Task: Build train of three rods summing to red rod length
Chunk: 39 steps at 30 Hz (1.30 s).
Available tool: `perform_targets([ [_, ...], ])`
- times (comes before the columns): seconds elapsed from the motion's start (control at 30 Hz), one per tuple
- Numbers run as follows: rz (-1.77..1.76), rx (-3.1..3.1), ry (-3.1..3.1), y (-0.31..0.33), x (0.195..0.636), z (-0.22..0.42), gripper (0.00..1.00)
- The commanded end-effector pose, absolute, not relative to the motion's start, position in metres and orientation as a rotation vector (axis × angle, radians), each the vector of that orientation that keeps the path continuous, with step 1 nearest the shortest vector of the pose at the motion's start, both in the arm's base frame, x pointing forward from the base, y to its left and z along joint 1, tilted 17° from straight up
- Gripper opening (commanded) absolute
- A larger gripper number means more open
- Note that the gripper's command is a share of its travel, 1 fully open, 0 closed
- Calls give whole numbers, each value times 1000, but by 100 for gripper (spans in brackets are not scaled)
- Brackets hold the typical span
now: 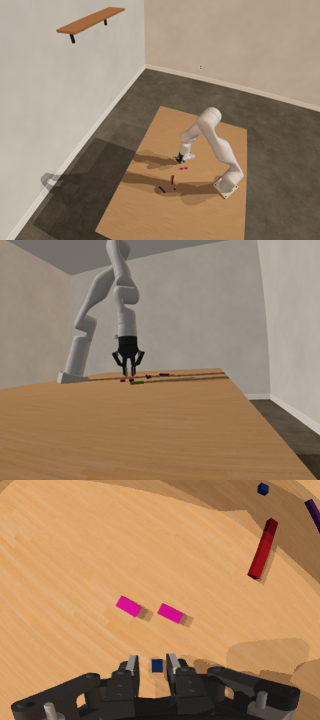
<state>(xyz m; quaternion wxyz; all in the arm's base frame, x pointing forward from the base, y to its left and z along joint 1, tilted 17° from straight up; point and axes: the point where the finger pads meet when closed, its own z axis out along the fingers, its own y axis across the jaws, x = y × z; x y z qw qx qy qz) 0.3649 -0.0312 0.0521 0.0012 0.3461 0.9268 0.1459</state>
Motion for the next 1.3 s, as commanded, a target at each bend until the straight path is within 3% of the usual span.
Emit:
perform_targets([
  [0.0, 451, 1076, 2885, -38, 370, 73, 24],
  [0.57, 451, 1076, 2885, -50, 364, 117, 24],
  [0.6, 451, 1076, 2885, -50, 364, 117, 100],
  [1.27, 451, 1076, 2885, -50, 364, 117, 100],
])
